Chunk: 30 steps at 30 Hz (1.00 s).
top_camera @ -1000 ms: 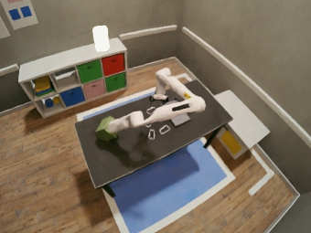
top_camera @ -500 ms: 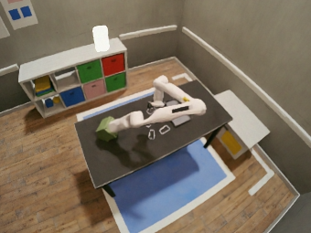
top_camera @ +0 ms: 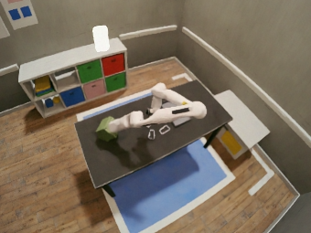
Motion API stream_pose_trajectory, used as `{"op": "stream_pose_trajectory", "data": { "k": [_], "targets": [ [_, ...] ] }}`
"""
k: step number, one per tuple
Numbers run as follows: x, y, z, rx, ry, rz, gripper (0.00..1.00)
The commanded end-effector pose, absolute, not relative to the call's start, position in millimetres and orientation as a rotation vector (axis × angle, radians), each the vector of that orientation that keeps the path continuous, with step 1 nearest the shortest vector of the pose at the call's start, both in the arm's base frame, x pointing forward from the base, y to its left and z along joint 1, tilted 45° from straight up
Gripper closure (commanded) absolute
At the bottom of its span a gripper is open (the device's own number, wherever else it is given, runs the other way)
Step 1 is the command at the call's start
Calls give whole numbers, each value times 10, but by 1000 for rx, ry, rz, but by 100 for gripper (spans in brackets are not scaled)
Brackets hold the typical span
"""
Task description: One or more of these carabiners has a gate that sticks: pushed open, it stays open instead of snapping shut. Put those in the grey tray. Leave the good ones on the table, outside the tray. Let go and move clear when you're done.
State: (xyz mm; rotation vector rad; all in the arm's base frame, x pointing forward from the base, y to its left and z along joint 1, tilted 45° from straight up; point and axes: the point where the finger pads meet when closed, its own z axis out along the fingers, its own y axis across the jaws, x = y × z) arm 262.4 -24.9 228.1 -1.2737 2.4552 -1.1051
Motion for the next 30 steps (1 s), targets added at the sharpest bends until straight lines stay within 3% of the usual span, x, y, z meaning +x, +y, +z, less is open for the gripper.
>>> {"op": "stream_pose_trajectory", "data": {
  "k": [1,10,11,30],
  "targets": [
    [2628,-362,2208,-1258,2469,-1092,0],
    [2628,-362,2208,-1258,2469,-1092,0],
    [2547,-852,1888,-1249,2454,-1102,0],
    [2512,-1063,1738,-1242,2451,-1101,0]
  ]
}}
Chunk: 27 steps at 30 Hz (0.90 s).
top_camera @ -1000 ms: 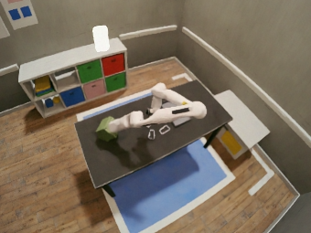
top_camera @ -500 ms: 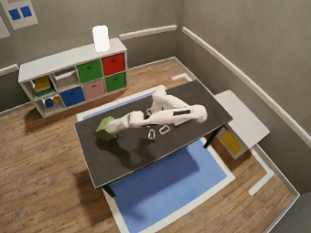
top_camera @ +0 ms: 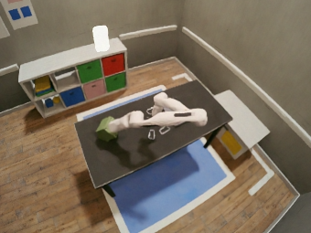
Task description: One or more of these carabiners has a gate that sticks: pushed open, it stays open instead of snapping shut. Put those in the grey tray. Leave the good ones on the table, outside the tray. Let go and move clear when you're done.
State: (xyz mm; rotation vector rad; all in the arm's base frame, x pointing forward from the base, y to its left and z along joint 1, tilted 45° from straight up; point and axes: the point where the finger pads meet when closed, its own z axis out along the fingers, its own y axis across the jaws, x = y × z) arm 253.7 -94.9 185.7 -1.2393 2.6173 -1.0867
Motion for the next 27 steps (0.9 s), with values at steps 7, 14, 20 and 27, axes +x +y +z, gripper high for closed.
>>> {"op": "stream_pose_trajectory", "data": {
  "k": [7,14,20,27],
  "targets": [
    [2512,-1063,1738,-1242,2451,-1101,0],
    [2512,-1063,1738,-1242,2451,-1101,0],
    [2512,-1057,1748,-1240,2493,-1092,0],
    [2512,-1057,1748,-1240,2493,-1092,0]
  ]
}}
